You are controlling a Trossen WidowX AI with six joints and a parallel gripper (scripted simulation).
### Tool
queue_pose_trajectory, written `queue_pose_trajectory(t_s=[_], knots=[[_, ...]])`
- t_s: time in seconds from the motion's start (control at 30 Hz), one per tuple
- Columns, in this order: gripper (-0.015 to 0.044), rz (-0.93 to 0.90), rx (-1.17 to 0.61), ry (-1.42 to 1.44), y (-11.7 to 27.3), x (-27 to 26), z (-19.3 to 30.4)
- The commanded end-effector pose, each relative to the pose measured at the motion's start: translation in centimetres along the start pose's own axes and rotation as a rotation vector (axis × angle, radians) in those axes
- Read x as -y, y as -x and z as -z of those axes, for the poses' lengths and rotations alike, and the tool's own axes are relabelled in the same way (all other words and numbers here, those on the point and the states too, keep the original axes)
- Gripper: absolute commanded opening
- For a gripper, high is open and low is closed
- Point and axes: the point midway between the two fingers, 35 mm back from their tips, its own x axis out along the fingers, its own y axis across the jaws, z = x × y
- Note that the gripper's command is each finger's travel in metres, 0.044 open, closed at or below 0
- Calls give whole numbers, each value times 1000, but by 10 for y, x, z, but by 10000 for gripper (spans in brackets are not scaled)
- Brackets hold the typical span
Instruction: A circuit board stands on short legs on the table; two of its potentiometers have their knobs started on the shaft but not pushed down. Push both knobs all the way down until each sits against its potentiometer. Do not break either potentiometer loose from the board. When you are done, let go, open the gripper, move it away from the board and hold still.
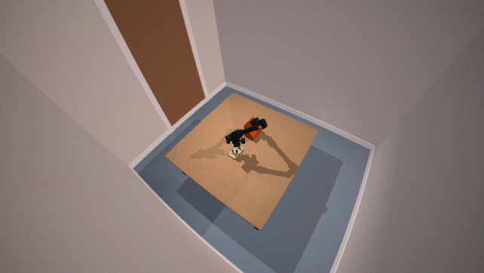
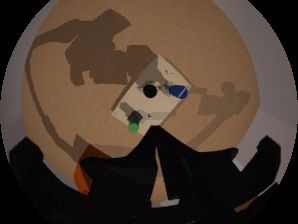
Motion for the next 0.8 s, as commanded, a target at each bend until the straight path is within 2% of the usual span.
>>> queue_pose_trajectory(t_s=[0.0,0.77], knots=[[0,-1,-7,132,2,5,-4],[0,-40,-12,921,13,25,-27]])
